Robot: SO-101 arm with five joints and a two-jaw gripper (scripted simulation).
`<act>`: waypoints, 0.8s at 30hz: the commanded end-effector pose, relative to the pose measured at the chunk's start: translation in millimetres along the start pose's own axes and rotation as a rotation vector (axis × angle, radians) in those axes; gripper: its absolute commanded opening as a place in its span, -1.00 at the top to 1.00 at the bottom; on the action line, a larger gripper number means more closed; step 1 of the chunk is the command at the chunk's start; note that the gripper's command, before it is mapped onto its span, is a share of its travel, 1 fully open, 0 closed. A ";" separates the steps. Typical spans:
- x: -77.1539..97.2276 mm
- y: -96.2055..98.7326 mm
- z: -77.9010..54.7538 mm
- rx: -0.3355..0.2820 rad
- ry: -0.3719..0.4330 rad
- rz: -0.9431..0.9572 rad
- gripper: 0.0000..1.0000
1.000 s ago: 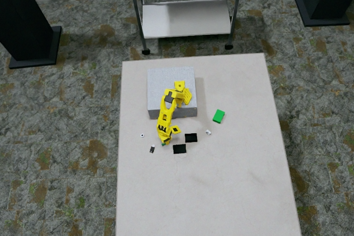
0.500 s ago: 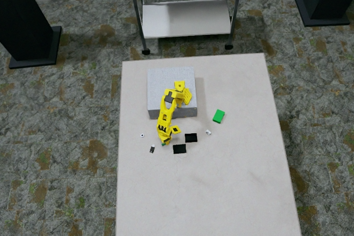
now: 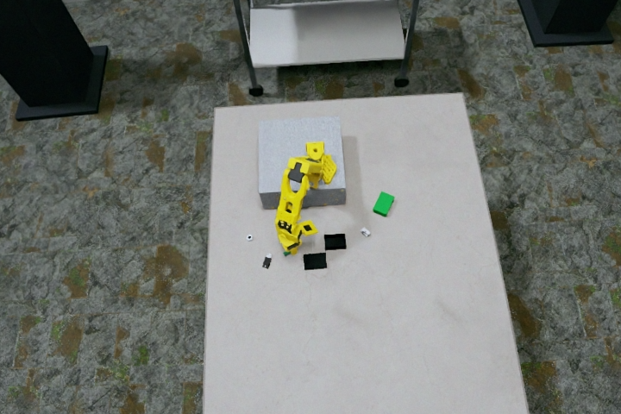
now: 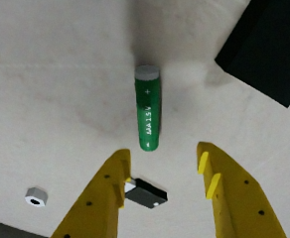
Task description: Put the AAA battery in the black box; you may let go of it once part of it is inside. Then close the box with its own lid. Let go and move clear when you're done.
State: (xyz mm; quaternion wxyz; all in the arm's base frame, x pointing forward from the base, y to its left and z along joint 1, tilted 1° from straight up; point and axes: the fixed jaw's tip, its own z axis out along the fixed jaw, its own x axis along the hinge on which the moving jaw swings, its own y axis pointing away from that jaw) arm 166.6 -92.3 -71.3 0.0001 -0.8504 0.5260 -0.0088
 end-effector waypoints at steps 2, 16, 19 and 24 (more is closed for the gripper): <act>-3.0 -0.5 4.6 -0.005 -0.009 -0.001 0.71; -3.1 -0.5 6.7 -0.005 -0.009 -0.001 0.71; -3.1 -0.5 6.7 -0.005 -0.009 -0.001 0.71; -3.1 -0.5 7.3 -0.005 -0.009 -0.001 0.71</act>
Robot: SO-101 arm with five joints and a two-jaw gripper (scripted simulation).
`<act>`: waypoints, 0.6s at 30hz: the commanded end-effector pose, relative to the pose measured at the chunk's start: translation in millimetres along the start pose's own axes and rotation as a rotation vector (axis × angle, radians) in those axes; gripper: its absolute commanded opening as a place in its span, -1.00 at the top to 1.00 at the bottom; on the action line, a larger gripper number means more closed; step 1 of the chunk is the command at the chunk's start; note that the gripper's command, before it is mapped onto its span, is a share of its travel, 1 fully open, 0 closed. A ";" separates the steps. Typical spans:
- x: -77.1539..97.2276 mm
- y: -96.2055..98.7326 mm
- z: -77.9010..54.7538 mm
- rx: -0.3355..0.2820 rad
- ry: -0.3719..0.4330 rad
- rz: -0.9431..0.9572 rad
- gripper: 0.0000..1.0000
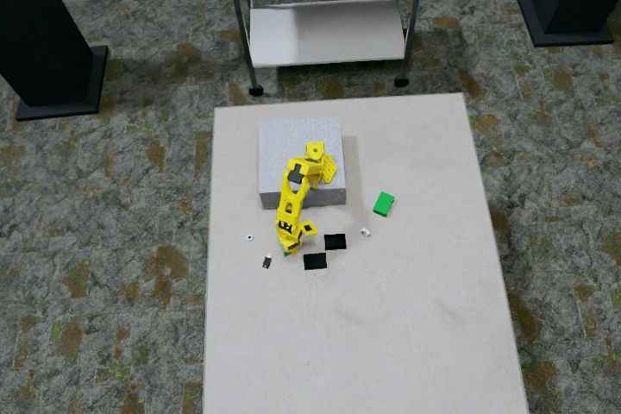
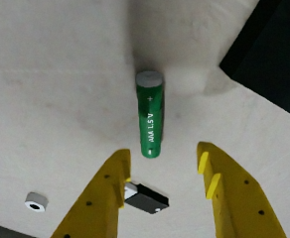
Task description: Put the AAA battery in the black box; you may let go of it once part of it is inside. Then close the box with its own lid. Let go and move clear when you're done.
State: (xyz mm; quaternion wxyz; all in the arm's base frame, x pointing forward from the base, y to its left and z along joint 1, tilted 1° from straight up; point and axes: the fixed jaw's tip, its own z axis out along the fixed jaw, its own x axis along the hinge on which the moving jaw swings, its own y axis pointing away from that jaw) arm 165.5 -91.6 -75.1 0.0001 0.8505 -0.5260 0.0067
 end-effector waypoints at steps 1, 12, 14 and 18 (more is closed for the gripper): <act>-1.9 -1.3 3.7 -0.002 -0.006 -0.001 0.71; -1.8 -1.5 8.4 -0.002 -0.006 -0.001 0.71; -1.8 -1.5 9.9 -0.002 -0.006 -0.001 0.71; -1.9 -1.5 13.2 -0.002 -0.006 -0.001 0.71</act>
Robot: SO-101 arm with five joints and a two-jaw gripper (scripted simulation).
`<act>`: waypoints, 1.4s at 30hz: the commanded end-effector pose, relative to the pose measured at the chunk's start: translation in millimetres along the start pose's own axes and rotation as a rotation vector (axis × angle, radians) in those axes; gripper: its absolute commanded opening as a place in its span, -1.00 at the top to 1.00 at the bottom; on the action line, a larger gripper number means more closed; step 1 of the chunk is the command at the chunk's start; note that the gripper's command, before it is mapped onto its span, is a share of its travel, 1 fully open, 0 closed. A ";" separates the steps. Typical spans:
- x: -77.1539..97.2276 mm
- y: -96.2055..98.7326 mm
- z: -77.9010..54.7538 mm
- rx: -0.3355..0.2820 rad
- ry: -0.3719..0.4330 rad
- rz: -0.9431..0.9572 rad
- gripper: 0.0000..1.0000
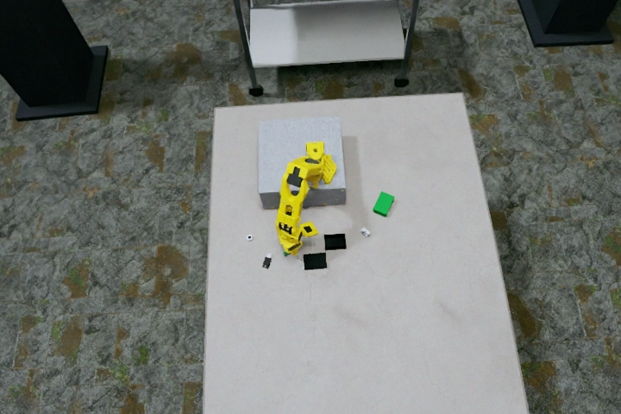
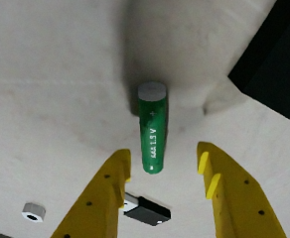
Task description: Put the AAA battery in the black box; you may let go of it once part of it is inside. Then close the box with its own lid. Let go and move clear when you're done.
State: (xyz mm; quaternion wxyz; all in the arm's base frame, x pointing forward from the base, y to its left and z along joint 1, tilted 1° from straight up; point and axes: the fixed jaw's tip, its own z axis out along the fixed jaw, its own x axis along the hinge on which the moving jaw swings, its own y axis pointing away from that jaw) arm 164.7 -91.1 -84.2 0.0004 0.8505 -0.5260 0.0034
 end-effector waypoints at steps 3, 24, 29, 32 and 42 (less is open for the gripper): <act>-1.0 -2.1 6.6 0.002 0.000 -0.001 0.71; -1.3 -2.0 13.8 0.002 0.000 -0.001 0.71; -1.3 -1.9 14.0 0.002 0.000 -0.001 0.71; -1.5 -1.9 14.7 0.002 0.000 -0.001 0.71; -1.8 -1.7 16.6 0.002 0.000 -0.001 0.71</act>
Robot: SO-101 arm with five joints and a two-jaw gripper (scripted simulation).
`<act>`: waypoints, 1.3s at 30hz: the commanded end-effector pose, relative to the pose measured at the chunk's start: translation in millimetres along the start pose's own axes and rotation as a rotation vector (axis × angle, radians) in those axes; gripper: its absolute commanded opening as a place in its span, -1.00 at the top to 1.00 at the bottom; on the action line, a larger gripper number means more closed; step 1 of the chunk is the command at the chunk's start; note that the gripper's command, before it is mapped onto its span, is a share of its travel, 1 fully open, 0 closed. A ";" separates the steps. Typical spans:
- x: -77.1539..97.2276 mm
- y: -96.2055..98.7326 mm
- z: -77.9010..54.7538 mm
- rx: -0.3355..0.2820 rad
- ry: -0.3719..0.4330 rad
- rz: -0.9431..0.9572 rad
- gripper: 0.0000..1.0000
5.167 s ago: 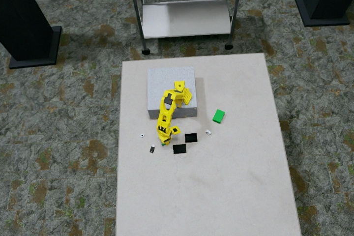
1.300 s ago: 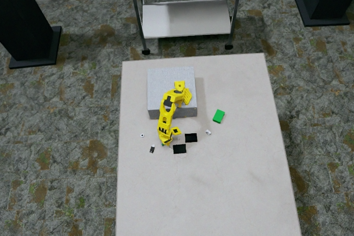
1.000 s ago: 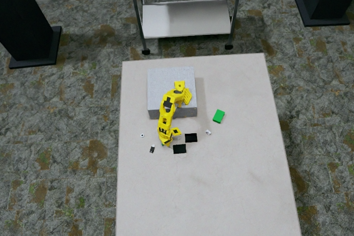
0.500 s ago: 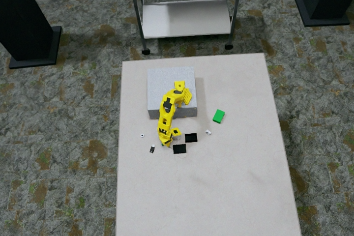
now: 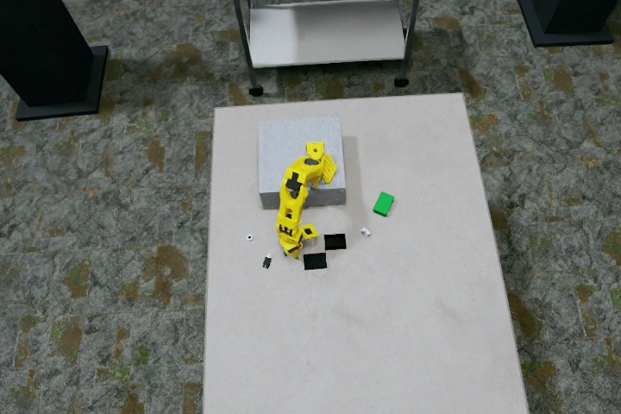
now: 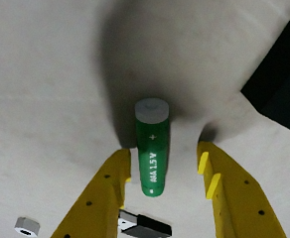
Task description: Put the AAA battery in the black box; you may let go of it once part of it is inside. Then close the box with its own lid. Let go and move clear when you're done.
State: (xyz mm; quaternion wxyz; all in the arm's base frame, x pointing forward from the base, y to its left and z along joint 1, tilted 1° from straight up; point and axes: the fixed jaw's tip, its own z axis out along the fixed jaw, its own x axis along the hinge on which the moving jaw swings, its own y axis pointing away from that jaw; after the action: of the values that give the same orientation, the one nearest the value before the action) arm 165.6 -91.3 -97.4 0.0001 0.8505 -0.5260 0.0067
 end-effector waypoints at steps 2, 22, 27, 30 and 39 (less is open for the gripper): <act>-2.3 -1.0 3.4 -0.002 -0.005 -0.001 0.71; -2.3 -1.0 3.4 -0.002 -0.005 -0.001 0.89; -2.3 -1.0 3.4 -0.002 -0.005 -0.001 0.94; -2.3 -1.0 3.4 -0.002 -0.005 -0.001 0.95; -2.3 -1.0 3.4 -0.002 -0.005 -0.001 0.95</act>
State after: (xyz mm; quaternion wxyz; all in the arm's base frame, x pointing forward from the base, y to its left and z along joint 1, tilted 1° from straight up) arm 165.7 -91.3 -97.5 0.0001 0.8505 -0.5260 0.0069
